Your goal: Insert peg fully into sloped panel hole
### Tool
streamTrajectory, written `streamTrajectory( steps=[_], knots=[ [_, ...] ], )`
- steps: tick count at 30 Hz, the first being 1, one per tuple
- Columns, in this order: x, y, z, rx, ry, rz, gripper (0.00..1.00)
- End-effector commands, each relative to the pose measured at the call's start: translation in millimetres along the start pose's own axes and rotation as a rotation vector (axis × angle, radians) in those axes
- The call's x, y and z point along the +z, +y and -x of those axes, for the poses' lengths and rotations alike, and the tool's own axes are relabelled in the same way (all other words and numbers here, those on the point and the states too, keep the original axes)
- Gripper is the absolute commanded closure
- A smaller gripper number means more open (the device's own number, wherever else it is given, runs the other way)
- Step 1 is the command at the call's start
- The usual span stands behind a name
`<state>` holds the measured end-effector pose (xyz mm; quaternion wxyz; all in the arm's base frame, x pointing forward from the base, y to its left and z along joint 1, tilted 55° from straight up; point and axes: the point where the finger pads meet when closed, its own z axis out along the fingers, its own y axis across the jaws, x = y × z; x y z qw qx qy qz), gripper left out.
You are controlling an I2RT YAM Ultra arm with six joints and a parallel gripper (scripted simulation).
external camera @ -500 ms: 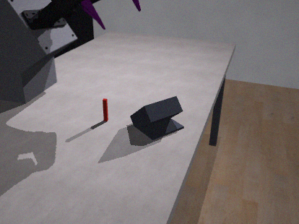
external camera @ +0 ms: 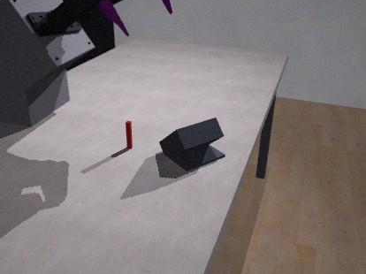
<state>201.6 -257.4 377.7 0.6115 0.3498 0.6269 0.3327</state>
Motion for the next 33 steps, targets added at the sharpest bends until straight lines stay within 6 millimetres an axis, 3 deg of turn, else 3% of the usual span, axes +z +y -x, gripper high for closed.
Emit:
streamTrajectory(
  steps=[1, 13, 17, 20, 26, 30, 33],
  knots=[
    [-1, 1, 1, -0.006, -0.004, -0.001, 0.0],
    [36, -17, -23, -0.189, 0.031, -0.049, 0.0],
    [52, -33, -42, -0.24, 0.062, -0.07, 0.0],
    [56, -32, -41, -0.269, 0.067, -0.072, 0.0],
    [78, -53, -72, -0.353, 0.129, -0.103, 0.0],
    [90, -53, -86, -0.456, 0.159, -0.111, 0.0],
    [98, -65, -107, -0.498, 0.201, -0.125, 0.0]
  ],
)
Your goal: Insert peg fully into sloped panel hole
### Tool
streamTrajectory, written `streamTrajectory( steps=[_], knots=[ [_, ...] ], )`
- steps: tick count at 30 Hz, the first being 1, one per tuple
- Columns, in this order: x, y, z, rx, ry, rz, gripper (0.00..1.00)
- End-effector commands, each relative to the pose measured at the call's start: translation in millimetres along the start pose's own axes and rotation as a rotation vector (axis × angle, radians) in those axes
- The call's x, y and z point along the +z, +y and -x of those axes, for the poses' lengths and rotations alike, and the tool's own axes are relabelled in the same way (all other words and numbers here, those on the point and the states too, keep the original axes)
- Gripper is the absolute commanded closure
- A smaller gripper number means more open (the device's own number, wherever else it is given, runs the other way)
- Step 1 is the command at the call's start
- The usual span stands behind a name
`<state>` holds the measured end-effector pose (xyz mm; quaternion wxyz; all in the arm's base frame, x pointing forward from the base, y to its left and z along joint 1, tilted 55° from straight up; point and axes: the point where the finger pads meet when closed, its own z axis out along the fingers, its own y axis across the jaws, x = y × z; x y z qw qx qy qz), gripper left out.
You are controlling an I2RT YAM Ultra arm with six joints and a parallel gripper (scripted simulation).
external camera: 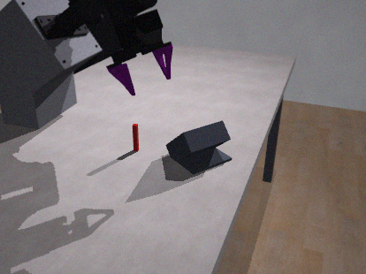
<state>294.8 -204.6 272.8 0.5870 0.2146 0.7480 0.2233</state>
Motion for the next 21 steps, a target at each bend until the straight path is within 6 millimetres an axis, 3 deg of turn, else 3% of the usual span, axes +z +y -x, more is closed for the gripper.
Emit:
streamTrajectory(
  steps=[1, 4, 6, 18, 21],
  knots=[
    [8, -4, -13, -0.138, 0.026, -0.067, 0.0],
    [11, 0, -10, -0.176, 0.027, -0.068, 0.0],
    [18, -4, -29, -0.2, 0.063, -0.074, 0.0],
    [52, 1, -96, -0.468, 0.227, -0.082, 0.0],
    [55, 3, -97, -0.501, 0.232, -0.081, 0.0]
  ],
)
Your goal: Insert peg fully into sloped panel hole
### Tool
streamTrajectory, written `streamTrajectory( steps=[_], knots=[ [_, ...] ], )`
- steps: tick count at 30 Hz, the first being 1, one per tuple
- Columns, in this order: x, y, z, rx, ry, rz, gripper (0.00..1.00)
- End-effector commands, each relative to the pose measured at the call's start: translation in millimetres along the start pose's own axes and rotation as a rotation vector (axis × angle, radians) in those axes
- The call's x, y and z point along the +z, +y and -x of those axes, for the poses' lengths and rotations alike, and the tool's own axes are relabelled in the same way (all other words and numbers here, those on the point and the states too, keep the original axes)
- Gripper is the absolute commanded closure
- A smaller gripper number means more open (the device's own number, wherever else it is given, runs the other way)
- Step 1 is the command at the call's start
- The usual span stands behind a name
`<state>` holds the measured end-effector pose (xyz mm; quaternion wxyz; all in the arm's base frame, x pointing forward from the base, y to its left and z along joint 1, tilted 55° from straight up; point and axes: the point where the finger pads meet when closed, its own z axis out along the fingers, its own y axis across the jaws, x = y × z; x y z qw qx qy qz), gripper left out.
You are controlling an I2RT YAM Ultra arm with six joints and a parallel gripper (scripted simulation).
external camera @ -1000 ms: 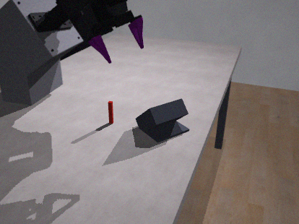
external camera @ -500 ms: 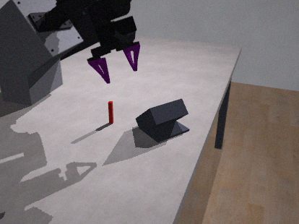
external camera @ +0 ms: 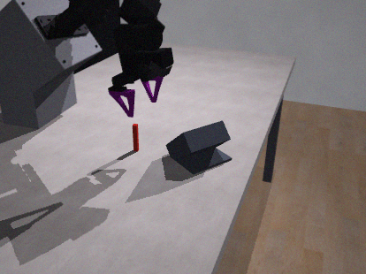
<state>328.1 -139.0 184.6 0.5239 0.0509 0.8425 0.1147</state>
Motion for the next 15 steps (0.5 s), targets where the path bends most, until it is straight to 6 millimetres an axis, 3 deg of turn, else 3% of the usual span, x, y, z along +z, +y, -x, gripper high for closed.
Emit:
streamTrajectory(
  steps=[1, 11, 13, 15],
  knots=[
    [2, 2, -8, -0.123, 0.029, -0.05, 0.0],
    [27, 28, -55, -0.374, 0.167, -0.026, 0.0],
    [28, 30, -58, -0.389, 0.174, -0.024, 0.0],
    [28, 29, -47, -0.403, 0.156, -0.03, 0.0]
  ],
)
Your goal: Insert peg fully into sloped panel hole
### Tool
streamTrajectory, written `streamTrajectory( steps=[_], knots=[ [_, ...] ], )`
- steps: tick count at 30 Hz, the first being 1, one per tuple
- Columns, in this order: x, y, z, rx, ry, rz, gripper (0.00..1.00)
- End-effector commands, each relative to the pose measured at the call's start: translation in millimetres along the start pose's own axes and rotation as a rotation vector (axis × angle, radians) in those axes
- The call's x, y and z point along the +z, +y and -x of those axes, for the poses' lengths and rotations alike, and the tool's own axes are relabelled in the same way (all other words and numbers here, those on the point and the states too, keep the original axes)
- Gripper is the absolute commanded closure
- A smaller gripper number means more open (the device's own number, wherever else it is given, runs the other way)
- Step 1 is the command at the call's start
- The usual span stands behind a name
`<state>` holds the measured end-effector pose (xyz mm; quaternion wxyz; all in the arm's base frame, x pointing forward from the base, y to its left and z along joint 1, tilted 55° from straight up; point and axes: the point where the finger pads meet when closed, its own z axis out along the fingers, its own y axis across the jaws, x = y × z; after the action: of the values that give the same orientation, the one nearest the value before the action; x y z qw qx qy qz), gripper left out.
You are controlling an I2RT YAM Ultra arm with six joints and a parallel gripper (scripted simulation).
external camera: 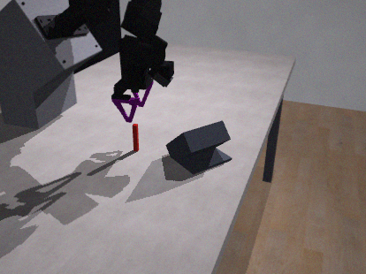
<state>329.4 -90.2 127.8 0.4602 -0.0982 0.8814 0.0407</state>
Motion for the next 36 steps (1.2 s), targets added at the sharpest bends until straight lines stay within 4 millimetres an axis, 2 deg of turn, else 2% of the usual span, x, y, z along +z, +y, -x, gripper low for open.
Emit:
streamTrajectory(
  steps=[1, 5, 8, 36],
  knots=[
    [-6, -7, 9, -0.079, -0.011, -0.056, 0.0],
    [-8, -11, 10, -0.079, -0.017, -0.068, 0.0],
    [2, -11, 1, -0.055, 0.008, -0.049, 0.0],
    [36, -14, 7, -0.055, 0.001, -0.049, 0.0]
  ],
)
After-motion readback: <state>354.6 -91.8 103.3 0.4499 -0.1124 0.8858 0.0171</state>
